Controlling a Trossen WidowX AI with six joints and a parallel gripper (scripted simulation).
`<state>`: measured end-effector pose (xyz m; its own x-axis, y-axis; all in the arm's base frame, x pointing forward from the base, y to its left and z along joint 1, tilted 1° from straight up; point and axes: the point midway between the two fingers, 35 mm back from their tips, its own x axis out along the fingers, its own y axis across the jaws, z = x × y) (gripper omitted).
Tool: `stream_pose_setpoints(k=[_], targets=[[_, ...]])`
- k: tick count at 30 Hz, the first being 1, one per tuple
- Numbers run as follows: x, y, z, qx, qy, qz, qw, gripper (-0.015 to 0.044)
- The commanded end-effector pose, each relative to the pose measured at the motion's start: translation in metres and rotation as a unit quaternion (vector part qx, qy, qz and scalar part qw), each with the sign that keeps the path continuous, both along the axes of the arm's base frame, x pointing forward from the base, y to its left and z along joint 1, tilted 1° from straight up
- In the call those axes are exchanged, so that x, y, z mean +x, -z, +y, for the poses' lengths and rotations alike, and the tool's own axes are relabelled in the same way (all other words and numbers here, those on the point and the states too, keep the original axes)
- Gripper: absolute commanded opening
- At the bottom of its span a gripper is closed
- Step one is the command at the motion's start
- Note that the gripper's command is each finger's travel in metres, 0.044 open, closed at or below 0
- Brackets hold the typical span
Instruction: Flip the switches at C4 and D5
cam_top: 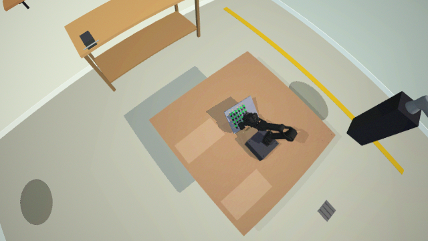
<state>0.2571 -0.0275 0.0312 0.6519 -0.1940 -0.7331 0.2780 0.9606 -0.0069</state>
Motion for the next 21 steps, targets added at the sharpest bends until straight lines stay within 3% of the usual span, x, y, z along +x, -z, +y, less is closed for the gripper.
stream_pose_setpoints(k=[1, 21], targets=[[0.0005, 0.0006, 0.0007, 0.000, -0.004, 0.000, 1.000, 0.0000], [0.0022, 0.0026, 0.0002, 0.000, -0.004, 0.000, 1.000, 0.0000]])
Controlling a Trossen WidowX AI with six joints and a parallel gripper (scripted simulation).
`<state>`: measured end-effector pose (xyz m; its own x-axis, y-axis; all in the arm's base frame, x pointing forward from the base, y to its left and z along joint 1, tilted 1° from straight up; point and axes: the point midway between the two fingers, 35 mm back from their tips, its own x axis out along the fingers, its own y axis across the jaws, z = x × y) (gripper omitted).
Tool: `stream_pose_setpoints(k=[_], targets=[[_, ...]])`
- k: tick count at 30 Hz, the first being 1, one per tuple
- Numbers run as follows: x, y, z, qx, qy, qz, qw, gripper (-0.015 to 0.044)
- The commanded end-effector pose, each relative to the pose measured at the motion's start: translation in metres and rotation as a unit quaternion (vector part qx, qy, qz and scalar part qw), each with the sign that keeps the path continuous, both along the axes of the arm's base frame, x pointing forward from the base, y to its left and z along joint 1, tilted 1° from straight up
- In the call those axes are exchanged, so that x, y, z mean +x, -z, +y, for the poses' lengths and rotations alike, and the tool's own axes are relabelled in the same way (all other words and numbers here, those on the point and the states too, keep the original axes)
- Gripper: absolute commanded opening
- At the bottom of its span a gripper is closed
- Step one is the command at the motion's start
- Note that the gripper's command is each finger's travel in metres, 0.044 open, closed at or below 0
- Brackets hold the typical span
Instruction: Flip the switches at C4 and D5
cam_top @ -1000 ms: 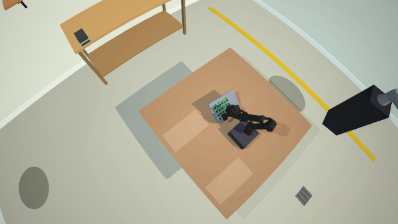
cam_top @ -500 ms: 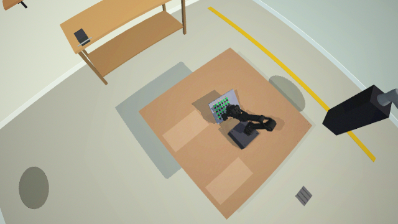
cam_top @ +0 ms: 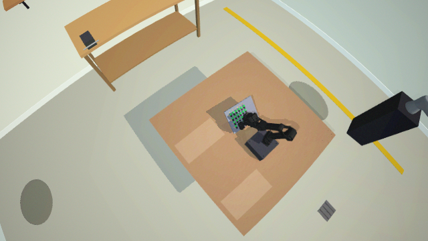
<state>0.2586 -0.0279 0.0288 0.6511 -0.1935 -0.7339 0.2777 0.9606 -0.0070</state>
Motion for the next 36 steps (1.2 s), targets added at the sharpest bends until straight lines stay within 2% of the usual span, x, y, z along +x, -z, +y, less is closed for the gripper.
stream_pose_setpoints(k=[1, 18, 27, 36], targets=[[0.001, 0.000, 0.001, 0.000, -0.004, 0.000, 1.000, 0.0000], [0.000, -0.002, 0.001, 0.000, 0.000, 0.000, 1.000, 0.0000], [-0.038, -0.047, 0.012, 0.004, -0.003, 0.013, 1.000, 0.0000], [-0.059, -0.036, -0.009, 0.004, -0.003, 0.014, 1.000, 0.0000]])
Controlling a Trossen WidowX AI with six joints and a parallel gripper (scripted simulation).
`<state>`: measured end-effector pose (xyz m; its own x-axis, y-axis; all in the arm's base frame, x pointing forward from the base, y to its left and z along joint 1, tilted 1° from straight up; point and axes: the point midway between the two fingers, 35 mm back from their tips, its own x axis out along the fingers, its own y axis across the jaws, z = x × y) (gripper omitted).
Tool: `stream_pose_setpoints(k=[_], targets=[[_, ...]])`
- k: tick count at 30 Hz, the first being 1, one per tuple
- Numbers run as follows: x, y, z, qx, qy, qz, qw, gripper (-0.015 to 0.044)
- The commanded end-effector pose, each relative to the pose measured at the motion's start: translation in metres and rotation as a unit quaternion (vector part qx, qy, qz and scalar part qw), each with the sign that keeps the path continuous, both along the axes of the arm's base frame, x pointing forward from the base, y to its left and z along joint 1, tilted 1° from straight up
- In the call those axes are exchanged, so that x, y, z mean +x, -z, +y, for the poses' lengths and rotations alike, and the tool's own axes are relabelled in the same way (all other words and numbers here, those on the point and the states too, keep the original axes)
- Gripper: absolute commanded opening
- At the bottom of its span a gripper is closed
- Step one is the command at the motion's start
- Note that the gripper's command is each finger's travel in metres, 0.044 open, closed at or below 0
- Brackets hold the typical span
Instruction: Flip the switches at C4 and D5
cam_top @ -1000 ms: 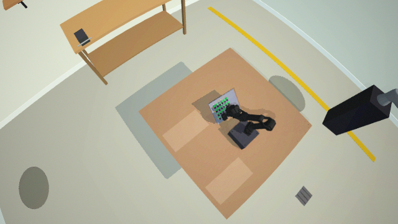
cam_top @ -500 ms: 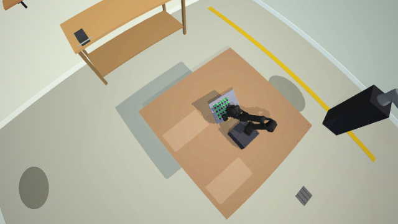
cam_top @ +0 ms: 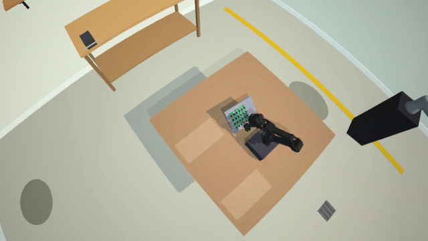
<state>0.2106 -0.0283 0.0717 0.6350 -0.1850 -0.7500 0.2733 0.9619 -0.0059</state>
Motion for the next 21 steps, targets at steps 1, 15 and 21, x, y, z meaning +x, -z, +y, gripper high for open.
stream_pose_setpoints(k=[1, 15, 21], targets=[[-0.013, 0.008, -0.010, -0.001, -0.001, 0.003, 1.000, 0.0000], [0.009, 0.035, -0.017, 0.003, -0.001, 0.014, 1.000, 0.0000], [0.015, 0.042, -0.019, 0.002, -0.001, 0.014, 1.000, 0.0000]])
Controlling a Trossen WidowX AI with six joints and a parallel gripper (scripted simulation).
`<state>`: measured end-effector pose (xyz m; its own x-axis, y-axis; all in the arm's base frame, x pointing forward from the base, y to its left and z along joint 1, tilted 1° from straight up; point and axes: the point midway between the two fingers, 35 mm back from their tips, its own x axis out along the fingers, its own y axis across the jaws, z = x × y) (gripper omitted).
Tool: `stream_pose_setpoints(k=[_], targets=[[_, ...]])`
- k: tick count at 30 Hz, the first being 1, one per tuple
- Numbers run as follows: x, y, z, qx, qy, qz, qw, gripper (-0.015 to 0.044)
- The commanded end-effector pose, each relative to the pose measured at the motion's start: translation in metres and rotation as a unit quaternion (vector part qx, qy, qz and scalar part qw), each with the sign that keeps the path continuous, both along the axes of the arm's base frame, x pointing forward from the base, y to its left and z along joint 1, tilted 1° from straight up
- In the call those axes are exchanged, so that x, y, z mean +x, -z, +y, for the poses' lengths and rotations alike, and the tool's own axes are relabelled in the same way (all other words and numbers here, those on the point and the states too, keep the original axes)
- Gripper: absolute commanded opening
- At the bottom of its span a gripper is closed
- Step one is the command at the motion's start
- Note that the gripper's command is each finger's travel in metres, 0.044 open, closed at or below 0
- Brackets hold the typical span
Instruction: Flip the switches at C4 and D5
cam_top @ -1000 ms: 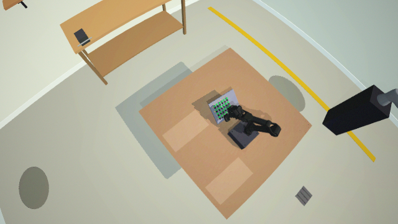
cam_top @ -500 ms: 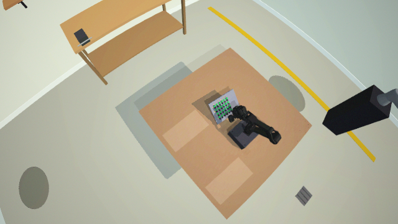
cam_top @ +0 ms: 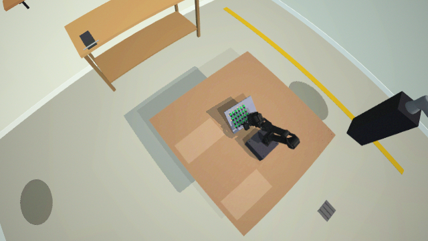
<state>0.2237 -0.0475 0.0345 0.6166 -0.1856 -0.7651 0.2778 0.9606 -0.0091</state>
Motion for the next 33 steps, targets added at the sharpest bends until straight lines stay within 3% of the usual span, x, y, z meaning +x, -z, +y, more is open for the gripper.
stream_pose_setpoints(k=[1, 33], targets=[[0.002, 0.005, 0.000, 0.001, -0.004, 0.003, 1.000, 0.0000], [0.011, 0.016, -0.003, 0.001, -0.004, 0.002, 1.000, 0.0000]])
